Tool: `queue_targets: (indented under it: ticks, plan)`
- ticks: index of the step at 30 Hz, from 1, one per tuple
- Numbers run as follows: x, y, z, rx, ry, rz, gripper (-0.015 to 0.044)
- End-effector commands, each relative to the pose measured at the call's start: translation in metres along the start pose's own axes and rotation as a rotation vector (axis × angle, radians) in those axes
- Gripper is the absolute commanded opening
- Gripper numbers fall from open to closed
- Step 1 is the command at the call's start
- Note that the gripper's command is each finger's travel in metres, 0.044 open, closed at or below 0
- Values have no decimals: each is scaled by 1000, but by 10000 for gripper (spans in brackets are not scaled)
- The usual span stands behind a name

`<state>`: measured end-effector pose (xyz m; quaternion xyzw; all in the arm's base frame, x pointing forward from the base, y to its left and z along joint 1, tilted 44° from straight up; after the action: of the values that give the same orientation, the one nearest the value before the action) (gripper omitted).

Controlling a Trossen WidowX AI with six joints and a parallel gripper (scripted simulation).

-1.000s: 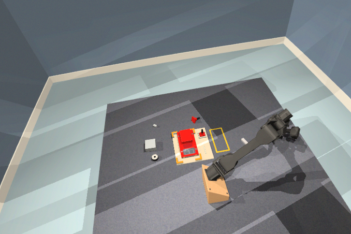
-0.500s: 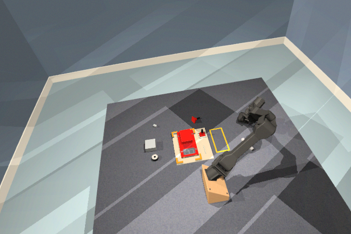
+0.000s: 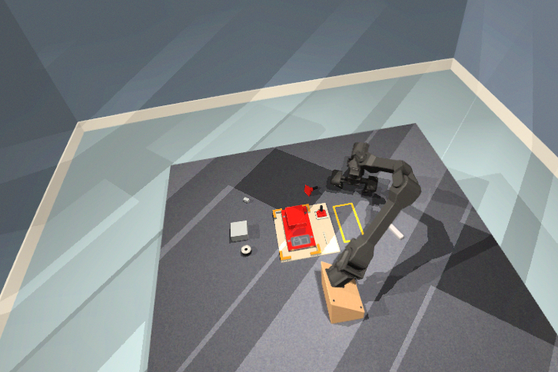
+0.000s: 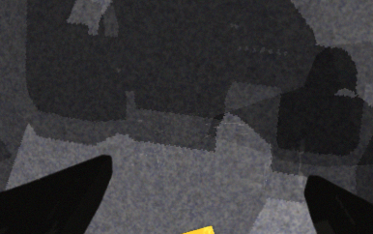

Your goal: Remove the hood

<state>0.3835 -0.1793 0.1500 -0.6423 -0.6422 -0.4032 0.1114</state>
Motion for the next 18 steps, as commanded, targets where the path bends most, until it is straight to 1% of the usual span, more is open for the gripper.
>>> queue_targets:
  ticks: [1,8,14,16,18]
  plan:
    - [14,-5,56,74,69,50,440]
    - [51,-37,153,252,128,160,440]
    - [90,-85,221,403,85,246,440]
    - [100,-100,235,434,57,262,440]
    - [101,-102,237,438,53,264,440]
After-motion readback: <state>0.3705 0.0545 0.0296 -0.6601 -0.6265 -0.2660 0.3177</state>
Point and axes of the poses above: the point midway between the two fingers, 35 mm back from their tips, its own x axis back along the fingers, its own z axis across the jaws, y = z × x, the point moved 8 cm from there along x, back along the fingers, and after that the axes turned 10 degrees about x, right-handed, at the moved point
